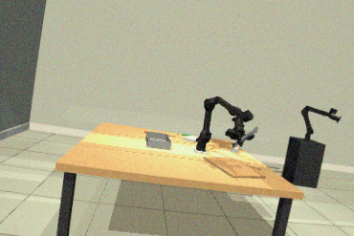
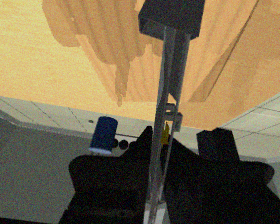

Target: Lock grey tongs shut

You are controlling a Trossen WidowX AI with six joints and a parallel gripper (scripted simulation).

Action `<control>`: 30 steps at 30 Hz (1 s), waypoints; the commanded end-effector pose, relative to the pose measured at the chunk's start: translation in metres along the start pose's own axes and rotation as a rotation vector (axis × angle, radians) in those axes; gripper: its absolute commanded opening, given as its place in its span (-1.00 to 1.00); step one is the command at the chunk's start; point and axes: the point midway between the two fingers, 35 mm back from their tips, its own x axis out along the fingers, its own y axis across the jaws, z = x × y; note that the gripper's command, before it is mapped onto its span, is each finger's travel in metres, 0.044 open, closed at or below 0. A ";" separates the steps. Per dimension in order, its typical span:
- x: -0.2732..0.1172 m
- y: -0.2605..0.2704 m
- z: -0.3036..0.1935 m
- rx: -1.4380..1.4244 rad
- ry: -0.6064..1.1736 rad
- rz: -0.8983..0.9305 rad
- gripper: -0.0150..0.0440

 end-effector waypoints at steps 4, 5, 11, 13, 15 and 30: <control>-0.005 0.000 0.001 0.004 0.110 0.008 -1.00; -0.005 0.000 0.002 0.005 0.126 0.009 -1.00; -0.010 0.000 0.005 0.014 0.219 0.013 -1.00; -0.011 0.001 0.007 0.018 0.250 0.014 -1.00; -0.013 0.001 0.008 0.023 0.280 0.015 -1.00; -0.027 0.009 0.024 0.078 0.489 0.021 -1.00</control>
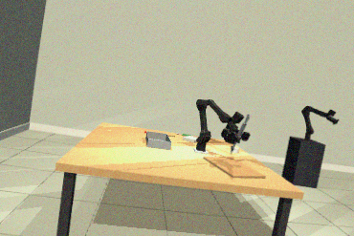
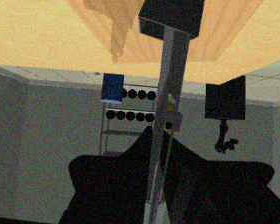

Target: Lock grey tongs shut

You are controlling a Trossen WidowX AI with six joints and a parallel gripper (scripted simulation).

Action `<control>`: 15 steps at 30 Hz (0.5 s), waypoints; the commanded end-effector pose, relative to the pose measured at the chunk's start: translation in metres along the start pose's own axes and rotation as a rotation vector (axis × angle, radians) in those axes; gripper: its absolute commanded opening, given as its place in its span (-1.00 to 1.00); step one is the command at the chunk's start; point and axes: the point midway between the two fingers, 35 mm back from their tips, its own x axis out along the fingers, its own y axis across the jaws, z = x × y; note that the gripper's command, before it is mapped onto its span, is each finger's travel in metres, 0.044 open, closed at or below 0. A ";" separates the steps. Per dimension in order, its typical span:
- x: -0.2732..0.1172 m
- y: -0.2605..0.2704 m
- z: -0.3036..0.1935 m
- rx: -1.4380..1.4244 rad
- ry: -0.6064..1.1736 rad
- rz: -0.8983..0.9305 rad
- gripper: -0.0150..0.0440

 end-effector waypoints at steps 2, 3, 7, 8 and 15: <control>-0.008 0.004 0.001 0.019 0.069 0.005 -1.00; -0.010 0.005 0.002 0.024 0.082 0.006 -1.00; -0.014 0.007 0.004 0.035 0.114 0.008 -1.00; -0.014 0.007 0.004 0.035 0.114 0.008 -1.00; -0.014 0.007 0.004 0.035 0.114 0.008 -1.00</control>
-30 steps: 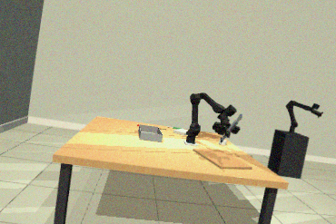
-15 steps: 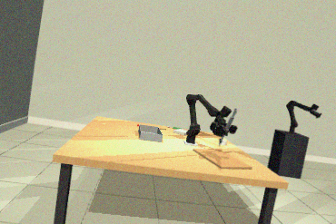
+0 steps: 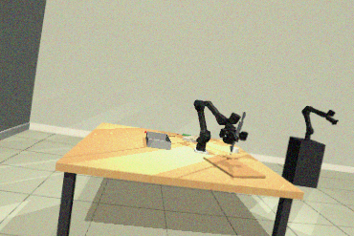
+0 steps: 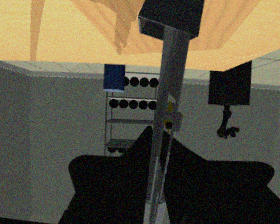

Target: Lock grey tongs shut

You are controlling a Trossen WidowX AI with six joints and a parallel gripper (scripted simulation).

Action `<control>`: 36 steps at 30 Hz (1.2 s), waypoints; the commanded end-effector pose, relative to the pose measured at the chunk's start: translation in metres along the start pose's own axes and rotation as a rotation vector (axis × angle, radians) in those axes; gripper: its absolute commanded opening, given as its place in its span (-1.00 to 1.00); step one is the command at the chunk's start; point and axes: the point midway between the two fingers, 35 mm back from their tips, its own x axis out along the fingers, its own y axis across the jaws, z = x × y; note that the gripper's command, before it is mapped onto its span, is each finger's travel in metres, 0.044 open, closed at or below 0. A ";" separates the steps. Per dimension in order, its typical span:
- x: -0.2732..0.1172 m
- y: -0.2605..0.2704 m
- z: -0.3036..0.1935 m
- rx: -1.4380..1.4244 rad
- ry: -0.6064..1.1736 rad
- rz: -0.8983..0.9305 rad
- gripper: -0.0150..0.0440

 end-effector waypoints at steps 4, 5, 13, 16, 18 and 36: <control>-0.001 0.001 -0.002 0.000 0.009 0.003 -1.00; -0.001 0.001 -0.002 0.000 0.009 0.003 -1.00; -0.001 0.001 -0.002 0.000 0.009 0.003 -1.00; -0.001 0.001 -0.002 0.000 0.009 0.003 -1.00; -0.001 0.001 -0.002 0.000 0.009 0.003 -1.00; 0.009 -0.005 -0.005 -0.027 -0.064 -0.003 -1.00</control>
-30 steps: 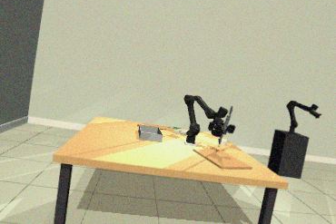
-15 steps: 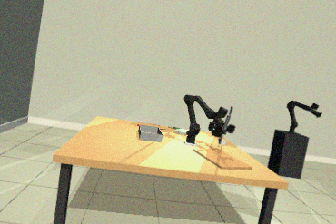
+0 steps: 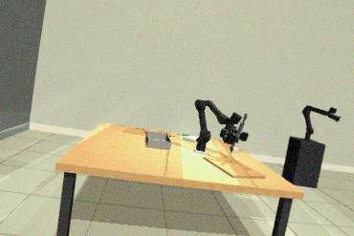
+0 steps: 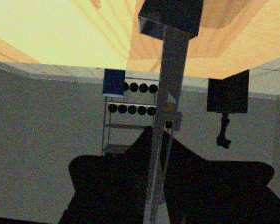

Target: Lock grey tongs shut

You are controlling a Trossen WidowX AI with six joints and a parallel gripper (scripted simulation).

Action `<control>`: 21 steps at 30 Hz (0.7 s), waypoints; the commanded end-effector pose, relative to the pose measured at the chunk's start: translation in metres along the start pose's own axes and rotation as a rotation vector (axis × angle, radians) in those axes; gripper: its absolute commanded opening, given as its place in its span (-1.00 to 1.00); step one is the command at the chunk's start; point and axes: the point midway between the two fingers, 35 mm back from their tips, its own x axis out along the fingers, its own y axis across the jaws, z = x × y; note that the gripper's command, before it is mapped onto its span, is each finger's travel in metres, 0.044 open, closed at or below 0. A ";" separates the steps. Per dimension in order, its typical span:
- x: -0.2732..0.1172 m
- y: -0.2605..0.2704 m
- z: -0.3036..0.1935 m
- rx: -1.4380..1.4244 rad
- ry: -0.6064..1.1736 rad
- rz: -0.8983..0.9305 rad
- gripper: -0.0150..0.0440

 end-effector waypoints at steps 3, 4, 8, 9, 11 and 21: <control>0.008 -0.005 -0.009 -0.012 -0.059 -0.007 -1.00; 0.010 -0.006 -0.009 -0.016 -0.073 -0.008 -1.00; 0.016 -0.008 -0.011 -0.027 -0.128 -0.007 -1.00; 0.017 -0.008 -0.012 -0.031 -0.143 -0.008 -1.00; 0.020 -0.010 -0.013 -0.039 -0.172 -0.009 -1.00; 0.031 -0.013 -0.015 -0.064 -0.323 -0.017 -1.00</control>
